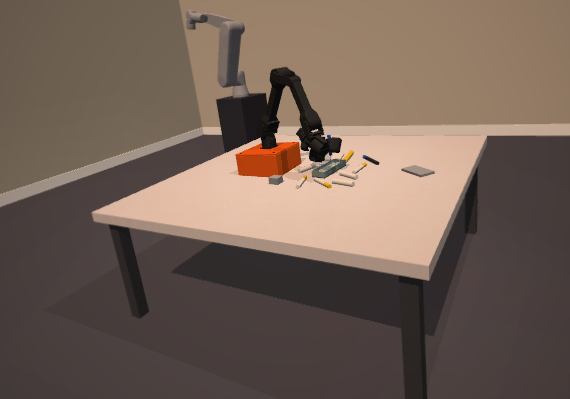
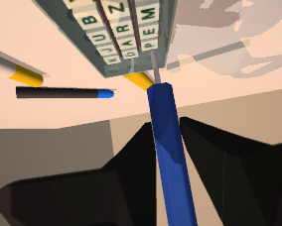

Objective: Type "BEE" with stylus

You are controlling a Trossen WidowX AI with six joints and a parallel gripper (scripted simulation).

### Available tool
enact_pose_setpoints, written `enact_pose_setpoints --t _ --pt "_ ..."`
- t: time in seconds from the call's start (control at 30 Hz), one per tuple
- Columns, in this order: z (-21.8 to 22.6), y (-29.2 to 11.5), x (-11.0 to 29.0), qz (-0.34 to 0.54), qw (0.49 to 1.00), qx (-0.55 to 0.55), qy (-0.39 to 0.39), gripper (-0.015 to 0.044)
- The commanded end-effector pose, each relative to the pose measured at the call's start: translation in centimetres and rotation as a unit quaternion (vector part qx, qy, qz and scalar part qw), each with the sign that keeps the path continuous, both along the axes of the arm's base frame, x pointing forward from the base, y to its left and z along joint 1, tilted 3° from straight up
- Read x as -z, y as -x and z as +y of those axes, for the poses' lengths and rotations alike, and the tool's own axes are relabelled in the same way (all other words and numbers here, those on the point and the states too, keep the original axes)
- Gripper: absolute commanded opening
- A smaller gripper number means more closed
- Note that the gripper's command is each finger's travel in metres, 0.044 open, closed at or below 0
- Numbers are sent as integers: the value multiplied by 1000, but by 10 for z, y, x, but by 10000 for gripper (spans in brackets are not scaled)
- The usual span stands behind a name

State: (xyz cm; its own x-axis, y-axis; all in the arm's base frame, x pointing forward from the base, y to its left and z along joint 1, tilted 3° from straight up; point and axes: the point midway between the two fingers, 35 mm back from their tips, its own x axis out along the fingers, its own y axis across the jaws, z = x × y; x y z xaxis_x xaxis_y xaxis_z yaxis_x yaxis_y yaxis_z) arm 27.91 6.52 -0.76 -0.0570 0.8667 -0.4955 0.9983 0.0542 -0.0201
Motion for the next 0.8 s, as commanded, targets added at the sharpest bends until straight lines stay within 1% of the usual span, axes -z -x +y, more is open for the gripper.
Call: enact_pose_setpoints --t 0.0,0.77 --pt "0 0 2 1 1000 2 -1 81" --pt "0 0 13 1 1000 2 -1 81"
